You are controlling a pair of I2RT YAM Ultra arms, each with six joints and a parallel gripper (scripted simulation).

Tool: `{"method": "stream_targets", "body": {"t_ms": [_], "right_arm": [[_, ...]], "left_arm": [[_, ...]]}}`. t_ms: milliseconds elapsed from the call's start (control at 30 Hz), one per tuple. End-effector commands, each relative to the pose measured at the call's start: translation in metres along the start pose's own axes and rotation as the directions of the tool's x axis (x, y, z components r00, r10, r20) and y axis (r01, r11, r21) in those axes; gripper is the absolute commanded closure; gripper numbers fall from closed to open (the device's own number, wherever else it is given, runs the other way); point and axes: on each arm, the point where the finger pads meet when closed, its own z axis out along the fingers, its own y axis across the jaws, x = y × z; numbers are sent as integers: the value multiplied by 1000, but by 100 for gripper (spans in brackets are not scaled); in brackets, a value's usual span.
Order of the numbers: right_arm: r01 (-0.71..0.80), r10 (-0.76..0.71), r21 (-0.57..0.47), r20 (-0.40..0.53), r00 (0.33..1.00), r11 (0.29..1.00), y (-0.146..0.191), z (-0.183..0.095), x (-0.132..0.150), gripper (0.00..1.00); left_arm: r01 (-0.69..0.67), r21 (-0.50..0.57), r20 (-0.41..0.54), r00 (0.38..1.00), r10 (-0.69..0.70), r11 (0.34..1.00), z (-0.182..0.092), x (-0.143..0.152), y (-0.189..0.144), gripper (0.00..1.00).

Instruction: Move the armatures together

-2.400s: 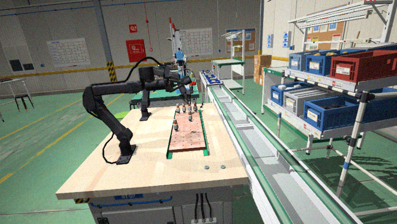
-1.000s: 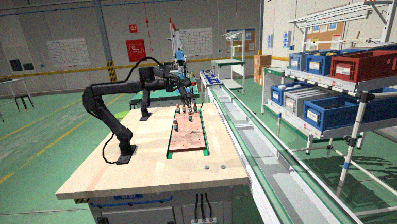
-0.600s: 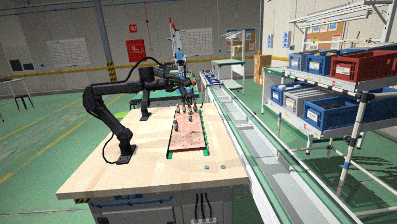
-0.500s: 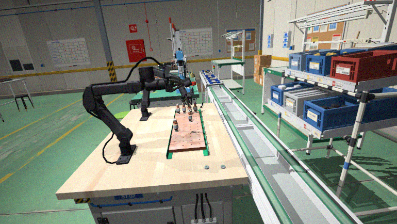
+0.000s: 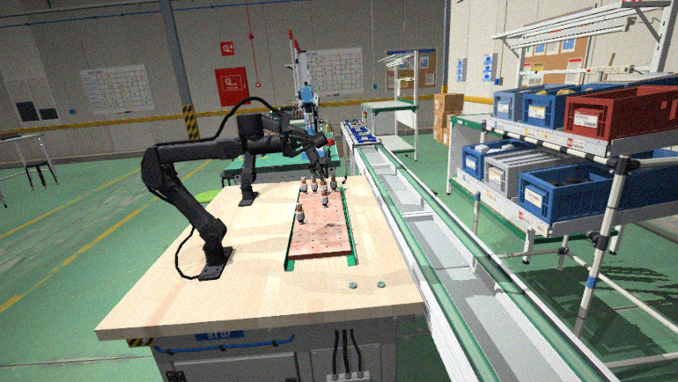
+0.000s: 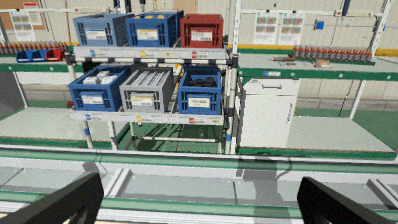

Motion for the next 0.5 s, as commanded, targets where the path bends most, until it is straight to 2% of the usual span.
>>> {"method": "stream_targets", "body": {"t_ms": [0,200,467], "right_arm": [[-11,10,11,51,999,1000,-2,-8,-25,0],[-11,10,11,51,999,1000,-2,-8,-25,0],[-11,10,11,51,999,1000,-2,-8,-25,0]], "left_arm": [[-25,-28,73,997,27,999,-26,-26,3,63],[-24,-29,74,997,26,999,-27,-27,4,63],[-12,-21,53,999,13,1000,-56,-33,4,63]]}}
